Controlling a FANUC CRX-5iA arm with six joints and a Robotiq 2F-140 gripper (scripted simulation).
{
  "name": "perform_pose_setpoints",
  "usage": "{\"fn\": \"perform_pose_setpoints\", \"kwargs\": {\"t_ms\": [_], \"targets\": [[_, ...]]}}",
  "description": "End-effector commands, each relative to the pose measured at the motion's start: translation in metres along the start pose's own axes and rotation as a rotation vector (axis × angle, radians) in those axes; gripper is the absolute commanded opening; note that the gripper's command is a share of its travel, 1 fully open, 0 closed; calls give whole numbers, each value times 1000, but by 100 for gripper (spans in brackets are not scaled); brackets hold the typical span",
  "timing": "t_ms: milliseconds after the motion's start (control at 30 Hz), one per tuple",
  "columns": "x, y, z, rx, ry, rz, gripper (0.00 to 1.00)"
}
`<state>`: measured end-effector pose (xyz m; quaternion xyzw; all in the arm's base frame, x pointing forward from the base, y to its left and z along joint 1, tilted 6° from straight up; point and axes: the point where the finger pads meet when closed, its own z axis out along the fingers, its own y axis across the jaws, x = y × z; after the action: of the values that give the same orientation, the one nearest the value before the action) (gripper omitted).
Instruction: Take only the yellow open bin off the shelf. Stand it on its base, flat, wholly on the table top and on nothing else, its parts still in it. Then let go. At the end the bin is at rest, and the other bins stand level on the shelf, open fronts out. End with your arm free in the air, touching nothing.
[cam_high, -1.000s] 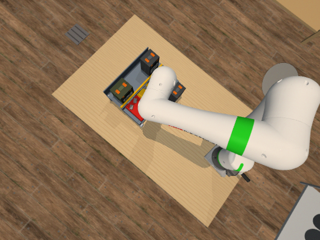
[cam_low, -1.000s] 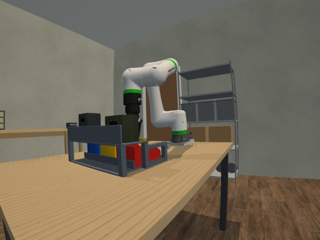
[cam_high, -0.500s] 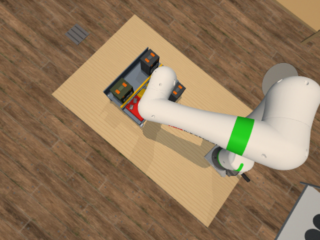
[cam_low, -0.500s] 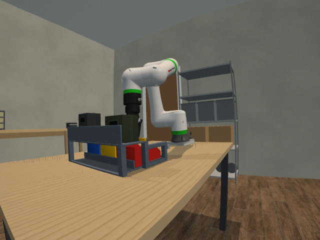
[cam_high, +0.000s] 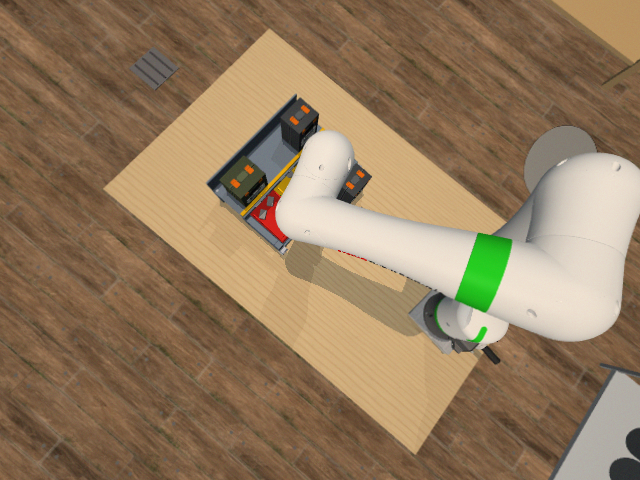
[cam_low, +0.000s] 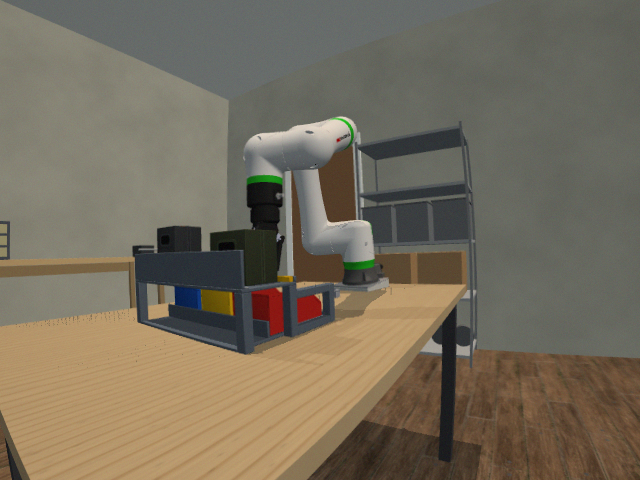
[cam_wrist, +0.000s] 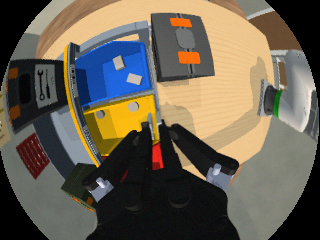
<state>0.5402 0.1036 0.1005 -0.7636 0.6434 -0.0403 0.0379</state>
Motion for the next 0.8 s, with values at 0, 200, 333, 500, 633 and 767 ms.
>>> {"fn": "perform_pose_setpoints", "kwargs": {"t_ms": [0,200,333,500,633,767], "targets": [[0,0,0,1,0,0,0],[0,0,-8,1,0,0,0],[0,0,-8,1,0,0,0],[0,0,-8,1,0,0,0],[0,0,-13,1,0,0,0],[0,0,-20,1,0,0,0]]}}
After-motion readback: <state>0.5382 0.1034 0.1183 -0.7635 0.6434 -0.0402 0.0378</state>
